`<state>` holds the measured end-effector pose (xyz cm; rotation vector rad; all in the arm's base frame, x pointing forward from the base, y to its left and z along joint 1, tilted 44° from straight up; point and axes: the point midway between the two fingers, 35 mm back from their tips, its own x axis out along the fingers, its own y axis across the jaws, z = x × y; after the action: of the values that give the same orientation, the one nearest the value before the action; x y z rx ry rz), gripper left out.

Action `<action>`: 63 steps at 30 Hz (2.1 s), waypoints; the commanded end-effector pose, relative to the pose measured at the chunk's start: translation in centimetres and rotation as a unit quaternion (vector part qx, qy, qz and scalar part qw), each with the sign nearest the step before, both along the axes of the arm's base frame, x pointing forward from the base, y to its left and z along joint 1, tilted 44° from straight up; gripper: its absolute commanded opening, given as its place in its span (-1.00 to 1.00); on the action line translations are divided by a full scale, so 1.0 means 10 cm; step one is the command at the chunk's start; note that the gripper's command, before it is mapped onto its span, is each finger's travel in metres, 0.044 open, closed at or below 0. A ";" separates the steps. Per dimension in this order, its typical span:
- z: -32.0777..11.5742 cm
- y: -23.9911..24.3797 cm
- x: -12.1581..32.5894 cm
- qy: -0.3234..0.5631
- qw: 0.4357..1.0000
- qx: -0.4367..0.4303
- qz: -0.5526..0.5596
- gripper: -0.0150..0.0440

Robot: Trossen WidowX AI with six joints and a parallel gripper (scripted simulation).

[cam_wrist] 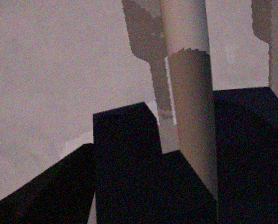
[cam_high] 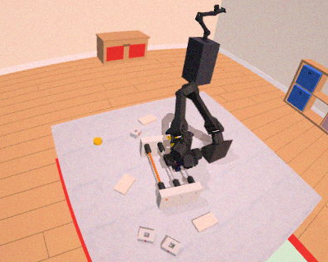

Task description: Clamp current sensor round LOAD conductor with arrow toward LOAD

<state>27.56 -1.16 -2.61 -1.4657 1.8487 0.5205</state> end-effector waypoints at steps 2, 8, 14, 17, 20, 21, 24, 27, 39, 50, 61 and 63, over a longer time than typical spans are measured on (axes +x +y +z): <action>0.00 0.00 0.00 0.000 1.000 0.000 0.000 0.89; 0.00 0.00 0.00 0.000 1.000 0.000 0.000 0.75; 0.00 0.00 0.00 0.000 1.000 0.000 0.000 0.62; 0.00 0.00 0.00 0.000 1.000 0.000 0.000 0.55; 0.00 0.00 0.00 0.000 1.000 0.000 0.000 0.48; 0.00 0.00 0.00 0.000 1.000 0.000 0.000 0.39; 0.00 0.00 0.00 0.000 1.000 0.000 0.000 0.12; 0.00 0.00 0.00 0.000 1.000 0.000 0.000 -0.14; 0.00 0.00 0.00 0.000 1.000 0.000 0.000 -0.49; 0.00 0.00 0.00 0.000 1.000 0.000 0.000 -0.49; 0.00 0.00 0.00 0.000 1.000 0.000 0.000 -0.49; 0.00 0.00 0.00 0.000 1.000 0.000 0.000 -0.49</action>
<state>27.55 -1.14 -2.61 -1.4655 1.8489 0.5225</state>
